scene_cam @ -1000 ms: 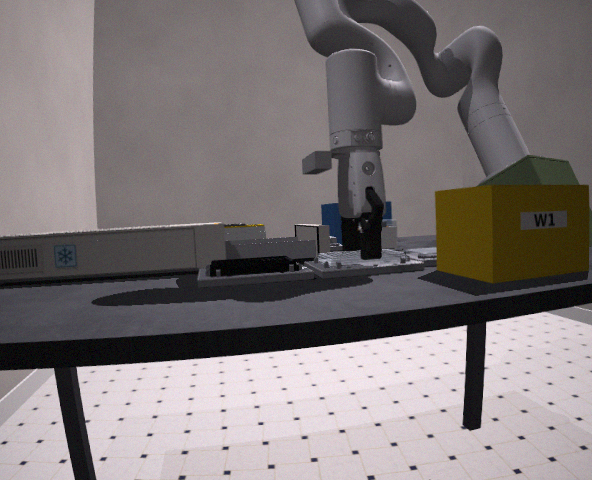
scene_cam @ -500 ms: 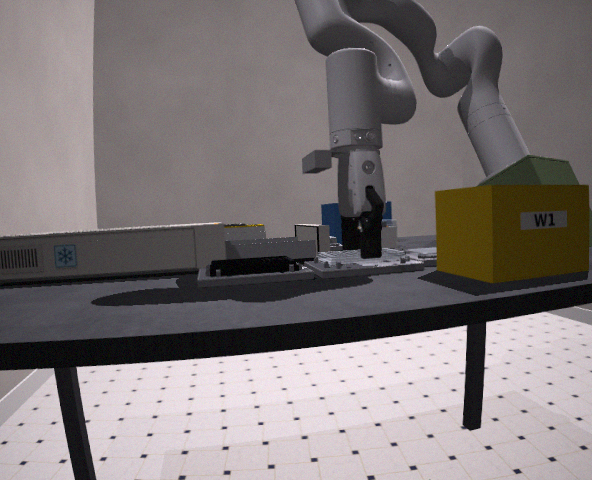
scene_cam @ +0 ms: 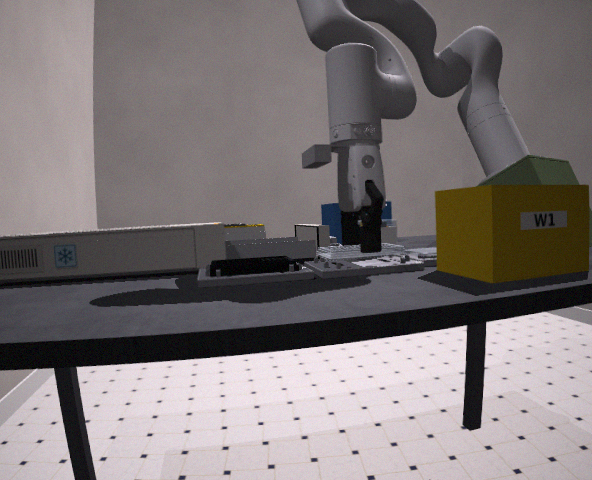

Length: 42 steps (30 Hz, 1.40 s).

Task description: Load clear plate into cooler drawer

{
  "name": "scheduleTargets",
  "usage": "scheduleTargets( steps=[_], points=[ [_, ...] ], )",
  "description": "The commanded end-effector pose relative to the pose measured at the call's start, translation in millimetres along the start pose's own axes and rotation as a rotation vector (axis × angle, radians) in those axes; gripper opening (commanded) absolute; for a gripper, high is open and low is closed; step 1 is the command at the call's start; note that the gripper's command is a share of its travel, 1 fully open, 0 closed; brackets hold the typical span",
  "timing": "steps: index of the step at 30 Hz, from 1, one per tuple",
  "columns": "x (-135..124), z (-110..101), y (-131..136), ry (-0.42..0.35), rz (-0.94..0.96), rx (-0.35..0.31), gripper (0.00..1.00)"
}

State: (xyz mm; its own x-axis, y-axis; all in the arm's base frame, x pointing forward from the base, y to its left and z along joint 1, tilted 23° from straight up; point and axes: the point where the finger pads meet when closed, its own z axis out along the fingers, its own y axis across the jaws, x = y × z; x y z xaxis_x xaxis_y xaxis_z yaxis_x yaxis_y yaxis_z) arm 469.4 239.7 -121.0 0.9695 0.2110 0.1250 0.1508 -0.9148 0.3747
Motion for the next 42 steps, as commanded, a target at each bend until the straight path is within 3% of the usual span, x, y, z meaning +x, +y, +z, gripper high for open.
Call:
scheduleTargets(
  steps=[1, 23, 42],
  points=[
    [0.8, -4.0, -0.4, 0.001, 0.000, 0.001, 0.00],
    [0.8, -10.7, -0.4, 0.001, 0.000, 0.001, 0.00],
    [0.7, -39.0, -0.4, 0.001, 0.000, 0.001, 0.00]
  ],
)
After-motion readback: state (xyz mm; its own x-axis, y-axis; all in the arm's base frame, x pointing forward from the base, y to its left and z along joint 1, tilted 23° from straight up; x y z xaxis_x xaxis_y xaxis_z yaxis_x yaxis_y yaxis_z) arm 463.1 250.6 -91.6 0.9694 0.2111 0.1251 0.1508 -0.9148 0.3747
